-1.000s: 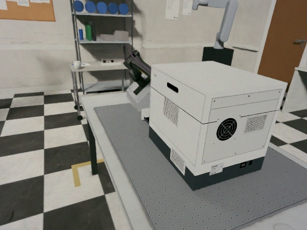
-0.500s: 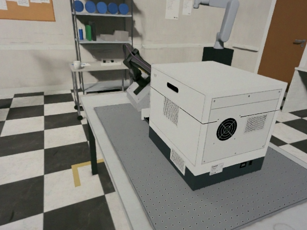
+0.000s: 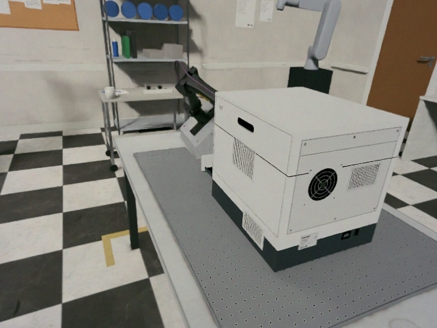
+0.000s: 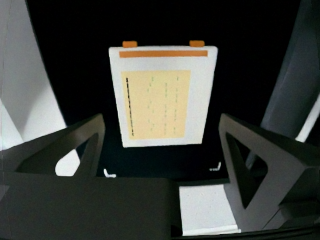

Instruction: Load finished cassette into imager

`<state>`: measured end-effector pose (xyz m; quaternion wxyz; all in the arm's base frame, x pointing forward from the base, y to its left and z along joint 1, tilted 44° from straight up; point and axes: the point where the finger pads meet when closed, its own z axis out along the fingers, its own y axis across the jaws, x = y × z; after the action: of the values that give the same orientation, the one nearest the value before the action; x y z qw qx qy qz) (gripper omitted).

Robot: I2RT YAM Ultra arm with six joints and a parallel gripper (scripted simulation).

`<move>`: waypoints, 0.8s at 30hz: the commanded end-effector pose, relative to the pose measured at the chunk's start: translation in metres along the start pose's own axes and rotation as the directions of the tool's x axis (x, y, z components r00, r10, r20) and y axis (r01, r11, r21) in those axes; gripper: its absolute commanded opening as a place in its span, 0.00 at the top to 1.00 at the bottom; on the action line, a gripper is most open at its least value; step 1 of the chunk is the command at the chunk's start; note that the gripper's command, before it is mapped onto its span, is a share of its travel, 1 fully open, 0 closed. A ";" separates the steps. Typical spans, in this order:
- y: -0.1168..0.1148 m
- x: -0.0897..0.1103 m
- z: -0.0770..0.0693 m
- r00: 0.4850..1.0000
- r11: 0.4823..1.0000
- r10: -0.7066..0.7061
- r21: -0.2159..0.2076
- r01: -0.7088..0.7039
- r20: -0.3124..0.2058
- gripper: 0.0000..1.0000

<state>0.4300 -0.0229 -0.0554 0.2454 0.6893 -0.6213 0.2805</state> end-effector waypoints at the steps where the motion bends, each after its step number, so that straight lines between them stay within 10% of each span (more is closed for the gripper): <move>1: -0.013 0.001 -0.027 1.000 0.999 0.021 0.045 -0.022 0.019 0.09; 24: -0.011 0.001 -0.056 1.000 0.999 0.021 0.044 -0.022 0.020 0.09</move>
<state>0.4286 -0.0057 -0.0355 0.2467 0.6880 -0.6213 0.2825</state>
